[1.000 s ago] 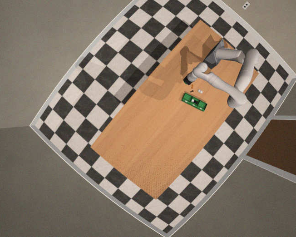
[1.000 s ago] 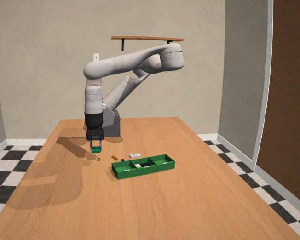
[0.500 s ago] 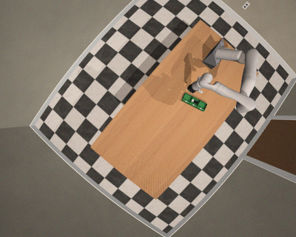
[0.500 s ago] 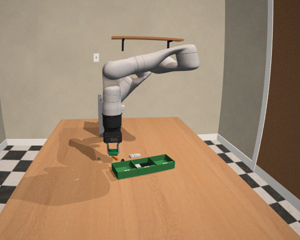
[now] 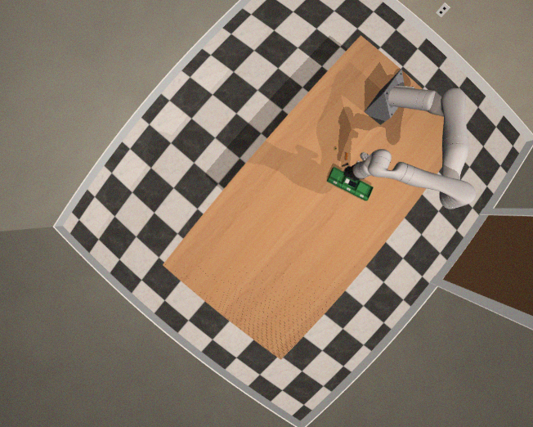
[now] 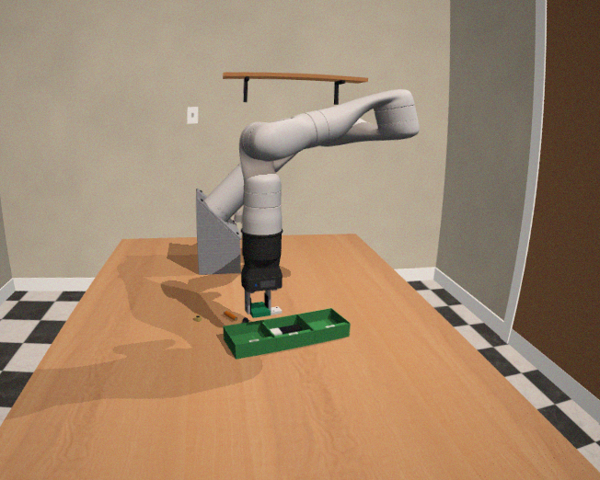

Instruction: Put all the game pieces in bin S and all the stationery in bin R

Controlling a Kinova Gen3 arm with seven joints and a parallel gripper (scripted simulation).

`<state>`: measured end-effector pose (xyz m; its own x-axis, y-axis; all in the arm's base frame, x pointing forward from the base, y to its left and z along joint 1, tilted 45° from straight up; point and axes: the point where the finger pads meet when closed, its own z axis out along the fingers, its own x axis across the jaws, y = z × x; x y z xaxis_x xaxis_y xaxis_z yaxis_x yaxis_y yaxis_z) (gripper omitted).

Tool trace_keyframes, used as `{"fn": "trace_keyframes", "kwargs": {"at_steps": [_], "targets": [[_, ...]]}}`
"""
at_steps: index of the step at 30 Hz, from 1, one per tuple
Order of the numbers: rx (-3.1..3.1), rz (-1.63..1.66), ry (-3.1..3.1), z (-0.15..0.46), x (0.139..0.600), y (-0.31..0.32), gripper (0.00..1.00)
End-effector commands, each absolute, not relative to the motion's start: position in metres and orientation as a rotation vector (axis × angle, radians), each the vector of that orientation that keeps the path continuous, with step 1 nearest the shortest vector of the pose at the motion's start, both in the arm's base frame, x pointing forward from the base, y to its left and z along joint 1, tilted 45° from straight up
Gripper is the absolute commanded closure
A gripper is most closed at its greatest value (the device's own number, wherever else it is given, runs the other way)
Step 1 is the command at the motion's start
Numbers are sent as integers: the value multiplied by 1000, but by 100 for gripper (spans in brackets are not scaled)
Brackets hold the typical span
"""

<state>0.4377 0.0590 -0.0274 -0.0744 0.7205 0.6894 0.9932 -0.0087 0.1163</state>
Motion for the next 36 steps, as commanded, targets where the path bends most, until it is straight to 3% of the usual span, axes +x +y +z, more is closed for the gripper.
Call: {"fn": "trace_keyframes", "kwargs": {"at_steps": [1,12,36], "targets": [[-1745,-858,-1877,-9,452,74,30],[-1745,-858,-1877,15,471,96,30],[-1745,-858,-1877,1,471,105,30]]}}
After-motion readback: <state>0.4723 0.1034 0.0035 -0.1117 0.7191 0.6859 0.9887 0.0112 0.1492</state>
